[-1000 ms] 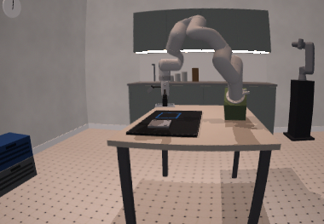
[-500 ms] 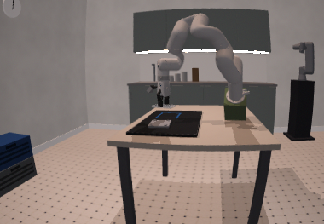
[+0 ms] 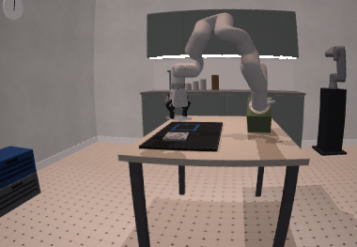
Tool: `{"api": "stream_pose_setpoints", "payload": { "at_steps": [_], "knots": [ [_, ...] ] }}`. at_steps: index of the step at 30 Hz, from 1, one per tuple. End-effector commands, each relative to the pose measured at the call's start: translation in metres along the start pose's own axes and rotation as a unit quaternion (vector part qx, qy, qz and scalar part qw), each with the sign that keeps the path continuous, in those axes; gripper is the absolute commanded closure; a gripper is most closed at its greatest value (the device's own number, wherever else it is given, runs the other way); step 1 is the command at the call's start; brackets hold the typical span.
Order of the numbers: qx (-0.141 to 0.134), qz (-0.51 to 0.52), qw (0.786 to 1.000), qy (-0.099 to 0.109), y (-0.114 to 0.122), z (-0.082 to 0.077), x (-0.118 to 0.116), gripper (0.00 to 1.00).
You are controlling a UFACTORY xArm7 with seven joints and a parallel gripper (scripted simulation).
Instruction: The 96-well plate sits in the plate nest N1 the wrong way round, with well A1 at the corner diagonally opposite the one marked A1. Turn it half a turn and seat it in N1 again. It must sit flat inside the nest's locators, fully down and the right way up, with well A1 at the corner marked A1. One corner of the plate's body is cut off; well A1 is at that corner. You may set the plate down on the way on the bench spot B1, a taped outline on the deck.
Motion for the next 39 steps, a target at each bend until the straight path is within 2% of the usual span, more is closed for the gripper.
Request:
{"api": "stream_pose_setpoints", "payload": {
  "at_steps": [1, 7, 13, 15, 19, 23, 39],
  "knots": [
    [0.002, 0.068, 0.998, 0.008, 0.006, -0.003, -0.01, 1.0],
    [0.003, 0.167, 0.986, 0.008, 0.018, -0.003, -0.026, 1.0],
    [0.003, 0.265, 0.964, 0.007, 0.03, -0.004, -0.042, 1.0],
    [0.003, 0.265, 0.964, 0.007, 0.03, -0.004, -0.042, 1.0],
    [0.004, 0.329, 0.944, 0.007, 0.039, -0.004, -0.053, 1.0],
    [0.004, 0.391, 0.92, 0.007, 0.04, -0.004, -0.054, 1.0],
    [0.004, 0.391, 0.92, 0.007, 0.039, -0.004, -0.053, 1.0]
  ]
}}
Point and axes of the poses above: the point where the finger pads meet when closed, its own z axis out along the fingers, its own x axis across the jaws, y = z × x, the point moved 1 cm from there along -z, back along the fingers, and after that the axes turned 2 degrees about -z, right-handed, at the moved point
